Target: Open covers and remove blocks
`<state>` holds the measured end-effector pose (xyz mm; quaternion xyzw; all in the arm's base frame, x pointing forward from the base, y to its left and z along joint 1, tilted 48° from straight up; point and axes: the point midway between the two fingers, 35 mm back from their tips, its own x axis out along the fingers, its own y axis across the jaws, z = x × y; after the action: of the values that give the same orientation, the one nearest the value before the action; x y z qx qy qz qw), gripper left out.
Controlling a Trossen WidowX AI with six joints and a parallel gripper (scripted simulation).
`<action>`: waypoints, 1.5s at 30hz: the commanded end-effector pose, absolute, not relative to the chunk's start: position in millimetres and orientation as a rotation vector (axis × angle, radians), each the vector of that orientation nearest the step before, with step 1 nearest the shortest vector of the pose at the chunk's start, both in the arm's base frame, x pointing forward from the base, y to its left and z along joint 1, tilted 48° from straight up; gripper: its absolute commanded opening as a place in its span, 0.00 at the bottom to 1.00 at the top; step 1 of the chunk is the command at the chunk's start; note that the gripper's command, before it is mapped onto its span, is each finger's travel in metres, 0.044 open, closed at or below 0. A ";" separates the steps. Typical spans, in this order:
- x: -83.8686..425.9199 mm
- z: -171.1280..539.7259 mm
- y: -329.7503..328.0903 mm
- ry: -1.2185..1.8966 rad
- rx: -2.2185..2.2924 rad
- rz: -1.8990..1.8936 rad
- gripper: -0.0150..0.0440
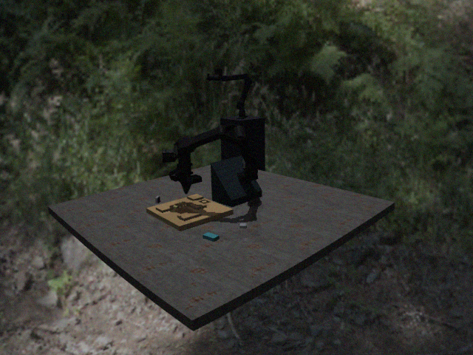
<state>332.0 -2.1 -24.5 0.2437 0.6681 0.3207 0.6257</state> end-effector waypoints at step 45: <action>330.6 -40.6 14.3 1.540 0.571 0.734 0.25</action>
<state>332.1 10.6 -36.1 0.2446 0.6685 0.3200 0.6252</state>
